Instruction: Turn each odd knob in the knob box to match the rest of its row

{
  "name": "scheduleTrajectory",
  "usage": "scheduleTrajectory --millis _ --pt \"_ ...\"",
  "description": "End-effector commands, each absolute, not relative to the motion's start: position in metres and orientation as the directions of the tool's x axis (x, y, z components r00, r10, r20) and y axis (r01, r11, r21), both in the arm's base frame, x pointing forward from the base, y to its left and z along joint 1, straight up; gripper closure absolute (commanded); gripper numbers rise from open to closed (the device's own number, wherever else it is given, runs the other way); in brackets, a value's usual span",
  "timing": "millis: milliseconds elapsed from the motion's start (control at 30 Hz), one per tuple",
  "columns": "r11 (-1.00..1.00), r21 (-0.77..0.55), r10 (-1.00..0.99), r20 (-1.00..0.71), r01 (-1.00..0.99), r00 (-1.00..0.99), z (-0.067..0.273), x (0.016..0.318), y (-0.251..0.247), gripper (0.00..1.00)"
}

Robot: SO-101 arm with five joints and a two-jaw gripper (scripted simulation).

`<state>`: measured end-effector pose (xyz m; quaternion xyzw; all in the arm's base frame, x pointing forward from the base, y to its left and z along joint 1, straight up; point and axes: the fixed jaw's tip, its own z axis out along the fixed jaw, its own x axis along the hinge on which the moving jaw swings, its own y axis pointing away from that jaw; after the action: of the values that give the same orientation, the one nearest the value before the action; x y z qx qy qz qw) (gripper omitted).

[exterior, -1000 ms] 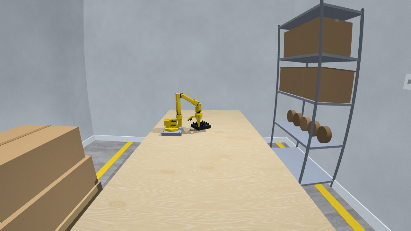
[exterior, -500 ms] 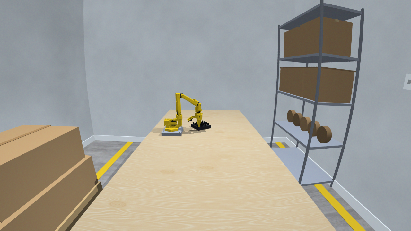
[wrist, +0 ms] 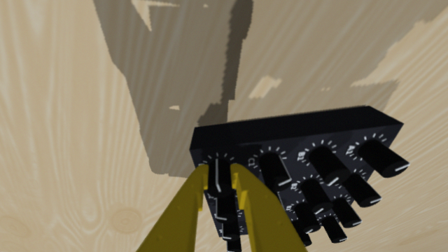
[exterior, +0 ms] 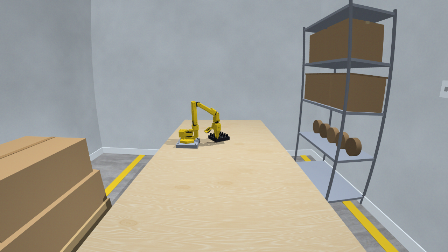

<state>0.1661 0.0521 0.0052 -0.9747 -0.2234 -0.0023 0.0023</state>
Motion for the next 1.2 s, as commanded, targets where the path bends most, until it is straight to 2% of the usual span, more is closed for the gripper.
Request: scheduleTrajectory --millis 0,1167 --pt "-0.876 0.000 0.482 -0.001 0.482 0.876 0.0033 0.1653 0.0510 0.99" --pt "-0.518 0.000 0.855 0.000 0.855 0.518 0.0033 0.1674 0.0531 0.99"
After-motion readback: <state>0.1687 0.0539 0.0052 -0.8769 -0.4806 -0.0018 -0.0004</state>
